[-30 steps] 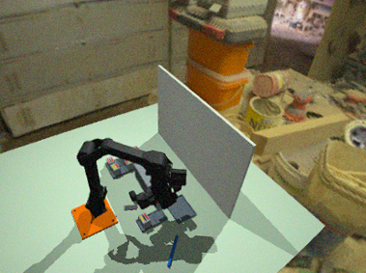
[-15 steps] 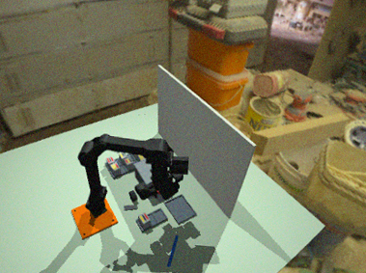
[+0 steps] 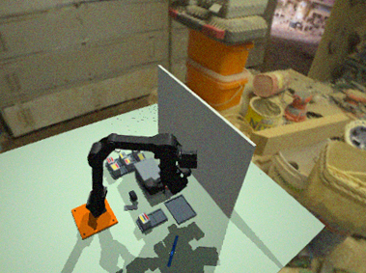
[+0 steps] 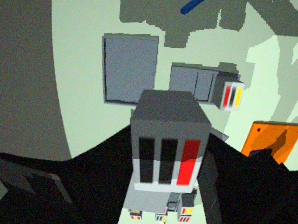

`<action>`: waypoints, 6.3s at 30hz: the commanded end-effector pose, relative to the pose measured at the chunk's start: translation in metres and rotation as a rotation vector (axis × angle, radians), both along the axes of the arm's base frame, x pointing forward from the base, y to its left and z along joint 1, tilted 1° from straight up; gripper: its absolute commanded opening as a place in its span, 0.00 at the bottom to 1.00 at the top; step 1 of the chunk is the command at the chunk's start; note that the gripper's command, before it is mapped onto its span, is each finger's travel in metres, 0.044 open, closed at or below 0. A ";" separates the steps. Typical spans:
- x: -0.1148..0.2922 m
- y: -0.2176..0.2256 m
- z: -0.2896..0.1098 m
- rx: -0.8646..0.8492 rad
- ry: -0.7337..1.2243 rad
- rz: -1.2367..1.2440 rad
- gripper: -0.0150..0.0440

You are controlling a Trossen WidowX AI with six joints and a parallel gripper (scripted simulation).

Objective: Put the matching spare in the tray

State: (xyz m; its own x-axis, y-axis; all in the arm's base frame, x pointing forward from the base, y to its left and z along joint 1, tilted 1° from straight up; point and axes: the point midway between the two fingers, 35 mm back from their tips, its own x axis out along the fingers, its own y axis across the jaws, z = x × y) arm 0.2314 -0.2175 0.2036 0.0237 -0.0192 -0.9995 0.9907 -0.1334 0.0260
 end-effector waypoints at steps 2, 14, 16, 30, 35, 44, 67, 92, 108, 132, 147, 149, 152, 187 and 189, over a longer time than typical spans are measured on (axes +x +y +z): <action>0.019 -0.007 0.001 -0.004 -0.004 -0.003 0.25; 0.062 -0.017 -0.002 -0.013 -0.019 -0.003 0.25; 0.062 -0.018 -0.002 -0.014 -0.020 -0.003 0.25; 0.064 -0.019 -0.010 -0.013 -0.018 -0.003 0.25; 0.065 -0.020 -0.013 -0.012 -0.018 -0.003 0.25; 0.066 -0.021 -0.020 -0.012 -0.017 -0.003 0.25; 0.069 -0.023 -0.035 -0.009 -0.014 -0.003 0.25; 0.071 -0.025 -0.053 -0.007 -0.011 -0.003 0.25; 0.072 -0.025 -0.064 -0.006 -0.010 -0.003 0.25; 0.072 -0.026 -0.081 -0.003 -0.007 -0.003 0.25; 0.072 -0.026 -0.092 -0.002 -0.005 -0.003 0.25; 0.072 -0.026 -0.093 -0.002 -0.005 -0.003 0.25; 0.072 -0.026 -0.095 -0.001 -0.004 -0.003 0.25; 0.070 -0.024 -0.120 0.002 0.000 -0.003 0.25; 0.070 -0.024 -0.121 0.003 0.001 -0.003 0.25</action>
State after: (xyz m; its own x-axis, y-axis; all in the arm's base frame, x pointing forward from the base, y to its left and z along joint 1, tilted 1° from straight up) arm 0.3018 -0.2417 0.0854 0.0242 -0.0169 -0.9996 0.9908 -0.1330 0.0262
